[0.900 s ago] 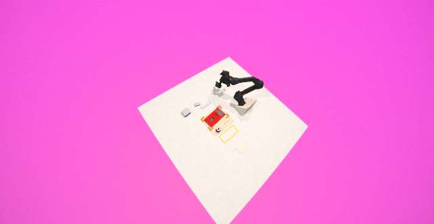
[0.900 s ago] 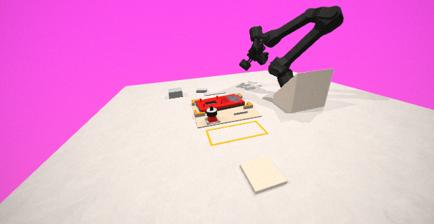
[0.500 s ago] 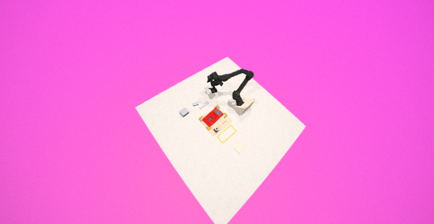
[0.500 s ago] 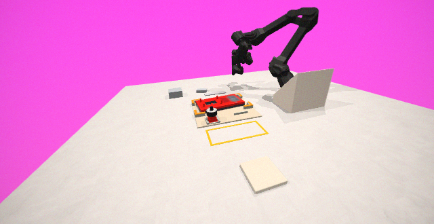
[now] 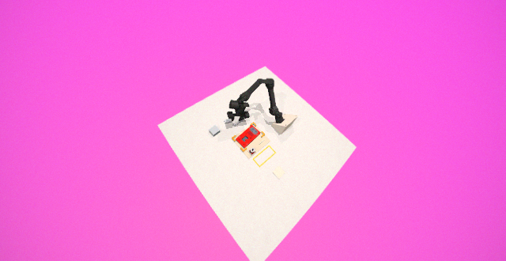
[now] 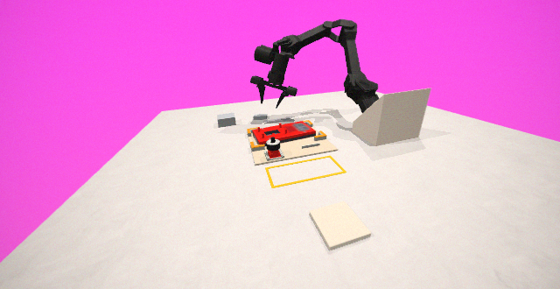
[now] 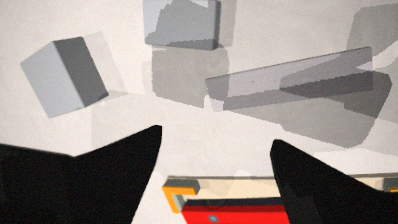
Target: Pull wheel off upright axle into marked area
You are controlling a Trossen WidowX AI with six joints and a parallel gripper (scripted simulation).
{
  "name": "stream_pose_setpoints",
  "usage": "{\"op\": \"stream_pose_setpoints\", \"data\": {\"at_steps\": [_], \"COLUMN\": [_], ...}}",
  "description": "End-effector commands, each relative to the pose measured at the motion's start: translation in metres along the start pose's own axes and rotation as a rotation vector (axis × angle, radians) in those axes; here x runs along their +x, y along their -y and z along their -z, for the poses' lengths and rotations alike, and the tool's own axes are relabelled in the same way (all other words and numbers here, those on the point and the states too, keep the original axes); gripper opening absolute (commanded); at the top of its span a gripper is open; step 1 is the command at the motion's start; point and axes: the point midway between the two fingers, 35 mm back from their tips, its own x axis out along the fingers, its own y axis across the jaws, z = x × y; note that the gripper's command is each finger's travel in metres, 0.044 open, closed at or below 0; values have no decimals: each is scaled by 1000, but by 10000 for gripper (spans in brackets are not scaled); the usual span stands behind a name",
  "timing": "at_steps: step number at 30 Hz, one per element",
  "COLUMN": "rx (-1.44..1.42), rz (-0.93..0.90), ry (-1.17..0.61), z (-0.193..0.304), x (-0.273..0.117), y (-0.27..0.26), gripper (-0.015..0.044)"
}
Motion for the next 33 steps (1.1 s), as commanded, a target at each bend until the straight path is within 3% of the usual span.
{"op": "stream_pose_setpoints", "data": {"at_steps": [1,9,18,33], "rx": [-298,-1047,-1886,-1948], "rz": [57,174,289,299], "ry": [-75,-200,-253,-252], "z": [48,167,286,287], "x": [2,-4,-27,-21], "y": [-9,-4,46,50], "gripper": [300,300,300,300]}}
